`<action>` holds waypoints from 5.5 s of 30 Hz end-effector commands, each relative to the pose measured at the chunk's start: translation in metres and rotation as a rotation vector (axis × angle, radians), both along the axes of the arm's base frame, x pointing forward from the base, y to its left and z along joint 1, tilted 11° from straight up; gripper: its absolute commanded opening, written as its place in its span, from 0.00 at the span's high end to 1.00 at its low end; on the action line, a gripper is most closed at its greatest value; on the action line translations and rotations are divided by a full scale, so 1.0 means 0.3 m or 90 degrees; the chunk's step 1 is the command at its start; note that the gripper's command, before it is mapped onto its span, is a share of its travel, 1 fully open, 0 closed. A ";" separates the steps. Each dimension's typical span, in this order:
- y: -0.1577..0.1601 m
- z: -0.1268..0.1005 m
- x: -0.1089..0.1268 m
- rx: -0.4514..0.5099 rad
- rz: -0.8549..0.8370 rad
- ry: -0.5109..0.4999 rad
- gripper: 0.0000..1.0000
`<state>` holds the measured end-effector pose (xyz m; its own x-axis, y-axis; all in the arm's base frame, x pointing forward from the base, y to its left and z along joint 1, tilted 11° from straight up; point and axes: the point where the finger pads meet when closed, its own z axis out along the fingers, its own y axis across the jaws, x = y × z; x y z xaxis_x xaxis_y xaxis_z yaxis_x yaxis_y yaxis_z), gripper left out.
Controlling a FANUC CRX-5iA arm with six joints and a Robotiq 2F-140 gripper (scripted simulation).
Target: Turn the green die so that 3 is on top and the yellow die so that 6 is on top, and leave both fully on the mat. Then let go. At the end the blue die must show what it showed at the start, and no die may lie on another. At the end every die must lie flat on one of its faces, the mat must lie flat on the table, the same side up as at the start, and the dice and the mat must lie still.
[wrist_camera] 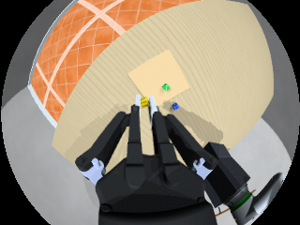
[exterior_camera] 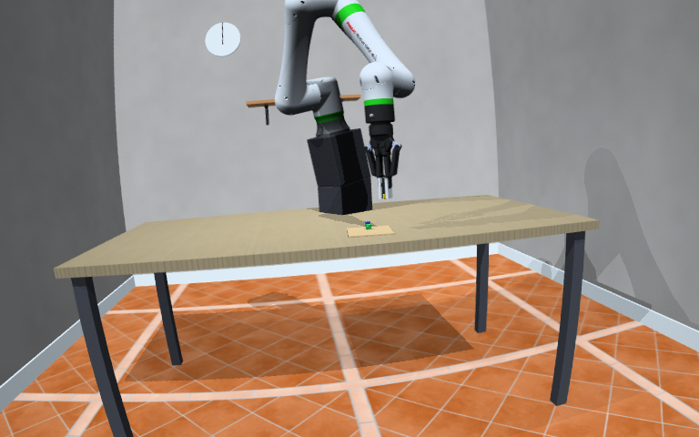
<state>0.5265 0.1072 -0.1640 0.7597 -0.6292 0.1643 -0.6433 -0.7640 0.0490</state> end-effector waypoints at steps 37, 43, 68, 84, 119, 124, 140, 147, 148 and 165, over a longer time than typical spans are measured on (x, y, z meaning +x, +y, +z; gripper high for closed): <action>-0.099 0.024 0.029 0.079 -0.844 -0.138 0.93; -0.111 0.027 0.032 0.091 -0.950 -0.154 0.93; -0.165 0.039 0.045 0.140 -1.396 -0.220 0.93; -0.169 0.040 0.046 0.144 -1.429 -0.225 0.93; -0.212 -0.234 0.076 0.144 -1.429 -0.225 0.93; -0.218 -0.269 0.080 0.144 -1.429 -0.225 0.93; -0.219 -0.275 0.081 0.144 -1.429 -0.225 0.93; -0.219 -0.275 0.081 0.144 -1.429 -0.225 0.93; -0.219 -0.275 0.081 0.144 -1.429 -0.225 0.93; -0.219 -0.275 0.081 0.144 -1.429 -0.225 0.93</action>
<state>0.5506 0.0416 -0.2467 -0.9822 -0.1686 -0.0834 -0.1521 0.9727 -0.1754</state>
